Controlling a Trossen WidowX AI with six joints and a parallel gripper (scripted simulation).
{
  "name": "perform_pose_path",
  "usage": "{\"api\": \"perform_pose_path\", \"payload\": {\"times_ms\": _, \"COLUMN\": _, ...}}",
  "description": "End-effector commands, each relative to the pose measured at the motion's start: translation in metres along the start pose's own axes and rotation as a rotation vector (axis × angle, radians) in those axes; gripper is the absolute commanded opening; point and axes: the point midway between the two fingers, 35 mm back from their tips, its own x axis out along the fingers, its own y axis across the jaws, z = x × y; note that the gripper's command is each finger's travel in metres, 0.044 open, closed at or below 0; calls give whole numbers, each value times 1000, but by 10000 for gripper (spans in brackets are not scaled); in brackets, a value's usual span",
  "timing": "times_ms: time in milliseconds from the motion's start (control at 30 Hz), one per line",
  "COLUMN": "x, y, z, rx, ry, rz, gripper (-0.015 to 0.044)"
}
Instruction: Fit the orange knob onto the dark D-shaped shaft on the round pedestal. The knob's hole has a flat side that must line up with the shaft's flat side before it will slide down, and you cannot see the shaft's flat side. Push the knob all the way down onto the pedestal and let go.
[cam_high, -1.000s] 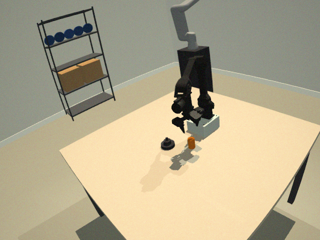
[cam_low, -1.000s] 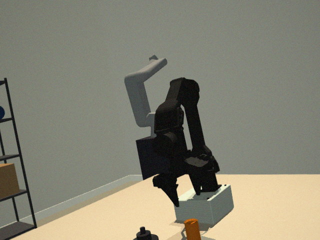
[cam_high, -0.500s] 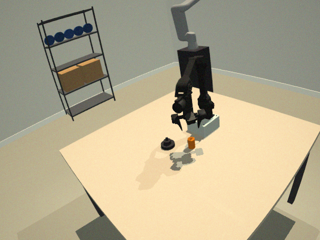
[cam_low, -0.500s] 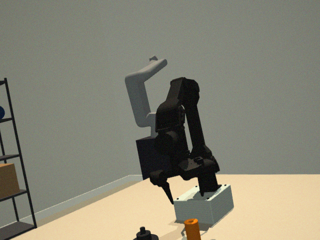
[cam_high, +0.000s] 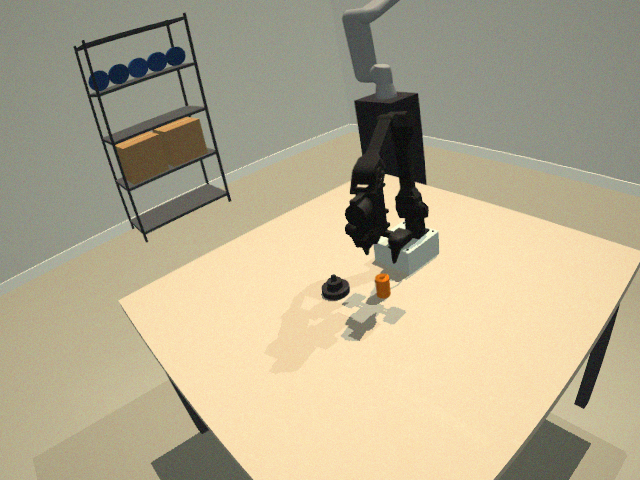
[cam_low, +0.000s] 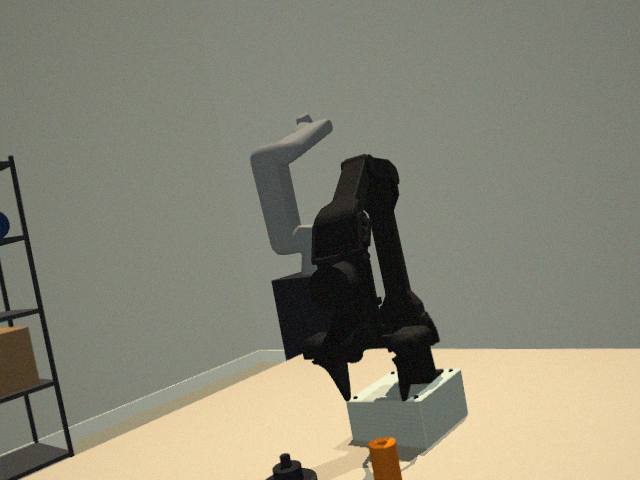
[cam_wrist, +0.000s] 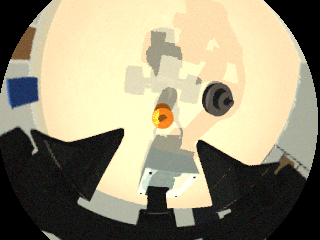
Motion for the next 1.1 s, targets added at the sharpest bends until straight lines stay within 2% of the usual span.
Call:
{"api": "perform_pose_path", "payload": {"times_ms": 0, "x": 1, "y": -1, "z": -1, "rx": 58, "ry": -1, "rz": -6, "gripper": 440}}
{"api": "perform_pose_path", "payload": {"times_ms": 167, "x": 3, "y": -1, "z": 3, "rx": 58, "ry": -1, "rz": -6, "gripper": 440}}
{"api": "perform_pose_path", "payload": {"times_ms": 300, "x": 33, "y": -2, "z": 3, "rx": 58, "ry": -1, "rz": -6, "gripper": 440}}
{"api": "perform_pose_path", "payload": {"times_ms": 1067, "x": 67, "y": -2, "z": 4, "rx": 58, "ry": -1, "rz": -6, "gripper": 440}}
